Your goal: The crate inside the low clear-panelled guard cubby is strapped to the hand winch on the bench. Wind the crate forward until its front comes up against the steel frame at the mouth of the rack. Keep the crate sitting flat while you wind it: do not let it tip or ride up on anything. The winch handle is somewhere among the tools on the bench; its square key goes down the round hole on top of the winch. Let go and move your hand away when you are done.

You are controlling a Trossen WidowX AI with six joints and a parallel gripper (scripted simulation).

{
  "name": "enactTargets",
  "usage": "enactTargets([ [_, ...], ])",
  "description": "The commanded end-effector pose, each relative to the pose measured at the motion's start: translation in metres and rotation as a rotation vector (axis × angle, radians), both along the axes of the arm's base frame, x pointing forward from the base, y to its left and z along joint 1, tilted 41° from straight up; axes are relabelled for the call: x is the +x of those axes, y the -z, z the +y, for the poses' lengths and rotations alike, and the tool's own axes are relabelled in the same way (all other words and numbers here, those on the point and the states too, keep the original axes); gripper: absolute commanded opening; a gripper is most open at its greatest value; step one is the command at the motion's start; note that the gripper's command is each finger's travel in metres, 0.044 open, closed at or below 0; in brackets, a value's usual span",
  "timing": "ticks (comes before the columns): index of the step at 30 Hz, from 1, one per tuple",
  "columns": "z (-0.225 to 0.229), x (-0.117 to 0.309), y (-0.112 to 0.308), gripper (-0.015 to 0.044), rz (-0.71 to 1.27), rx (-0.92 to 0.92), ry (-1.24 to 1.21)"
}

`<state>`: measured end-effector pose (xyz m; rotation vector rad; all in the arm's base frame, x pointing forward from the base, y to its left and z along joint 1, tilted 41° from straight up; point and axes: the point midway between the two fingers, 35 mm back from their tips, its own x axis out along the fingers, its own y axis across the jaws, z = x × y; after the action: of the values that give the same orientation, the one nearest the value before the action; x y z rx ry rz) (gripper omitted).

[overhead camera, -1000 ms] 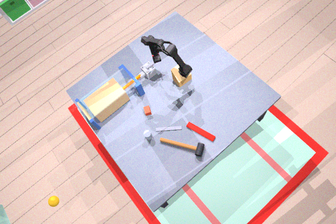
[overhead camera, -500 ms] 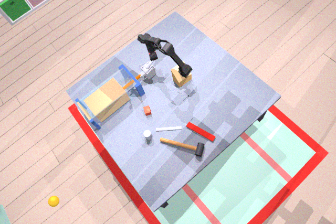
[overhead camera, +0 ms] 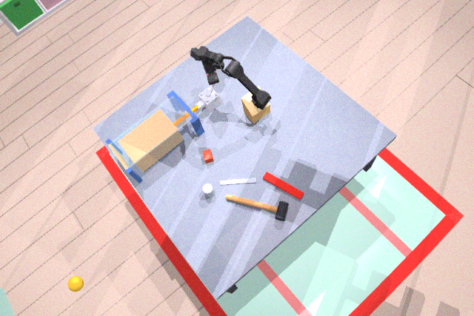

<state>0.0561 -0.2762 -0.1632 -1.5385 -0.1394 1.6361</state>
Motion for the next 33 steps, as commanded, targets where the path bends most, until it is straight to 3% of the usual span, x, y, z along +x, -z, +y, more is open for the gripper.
enactTargets([
  [1, -0.009, 0.008, 0.008, 0.0000, -0.014, -0.020, 0.008],
  [33, -0.036, 0.044, 0.022, 0.0000, -0.017, -0.021, 0.008],
])
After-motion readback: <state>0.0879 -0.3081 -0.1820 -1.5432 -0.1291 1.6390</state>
